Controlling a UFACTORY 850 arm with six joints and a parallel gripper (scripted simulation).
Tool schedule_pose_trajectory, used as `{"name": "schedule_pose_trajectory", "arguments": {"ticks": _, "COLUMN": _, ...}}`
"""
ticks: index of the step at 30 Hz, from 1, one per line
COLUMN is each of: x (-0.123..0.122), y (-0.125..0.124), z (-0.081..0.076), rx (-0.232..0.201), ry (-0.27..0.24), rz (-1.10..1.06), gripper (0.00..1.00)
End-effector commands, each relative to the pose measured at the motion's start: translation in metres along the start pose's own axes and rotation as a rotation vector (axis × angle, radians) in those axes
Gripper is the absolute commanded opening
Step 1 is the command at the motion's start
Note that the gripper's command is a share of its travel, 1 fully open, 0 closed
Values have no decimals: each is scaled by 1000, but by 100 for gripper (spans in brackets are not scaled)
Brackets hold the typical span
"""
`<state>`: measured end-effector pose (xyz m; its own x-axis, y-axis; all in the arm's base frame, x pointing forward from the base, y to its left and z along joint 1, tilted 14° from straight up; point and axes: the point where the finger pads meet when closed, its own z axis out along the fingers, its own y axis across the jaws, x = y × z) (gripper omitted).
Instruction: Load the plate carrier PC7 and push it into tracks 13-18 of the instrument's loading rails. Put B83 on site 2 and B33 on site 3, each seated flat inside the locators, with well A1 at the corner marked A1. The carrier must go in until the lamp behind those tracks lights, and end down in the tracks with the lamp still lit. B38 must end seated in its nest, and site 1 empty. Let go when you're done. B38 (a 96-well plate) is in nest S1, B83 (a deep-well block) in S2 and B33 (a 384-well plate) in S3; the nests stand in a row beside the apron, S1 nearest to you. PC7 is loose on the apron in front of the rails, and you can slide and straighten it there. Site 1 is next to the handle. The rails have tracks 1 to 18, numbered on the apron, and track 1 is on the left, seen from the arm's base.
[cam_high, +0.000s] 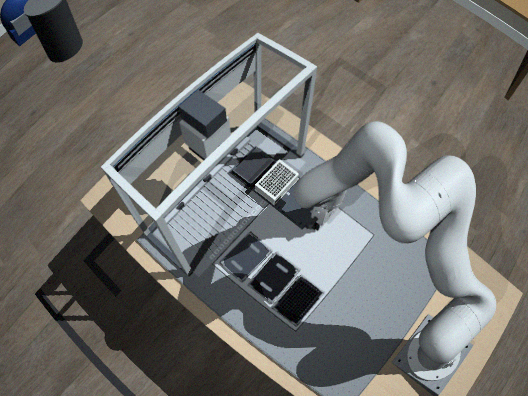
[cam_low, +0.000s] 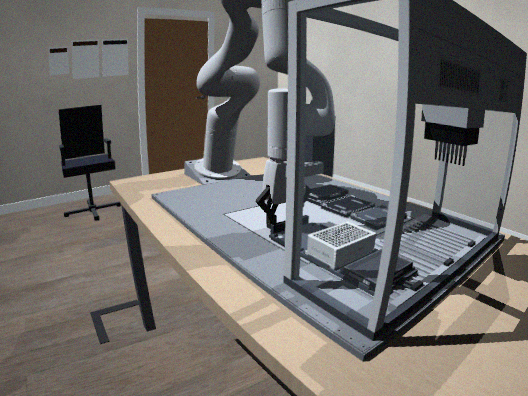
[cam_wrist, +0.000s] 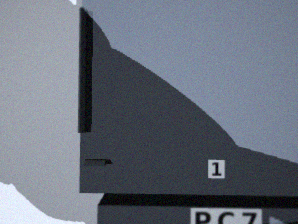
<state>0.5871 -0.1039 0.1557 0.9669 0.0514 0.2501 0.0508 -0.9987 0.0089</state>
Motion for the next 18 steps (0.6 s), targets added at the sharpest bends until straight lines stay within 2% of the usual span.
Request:
{"name": "schedule_pose_trajectory", "arguments": {"ticks": 1, "x": 6, "y": 0, "z": -1, "rx": -1, "ry": 2, "rz": 0, "gripper": 82}}
{"name": "schedule_pose_trajectory", "arguments": {"ticks": 18, "x": 19, "y": 0, "z": -1, "rx": -1, "ry": 2, "rz": 0, "gripper": 82}}
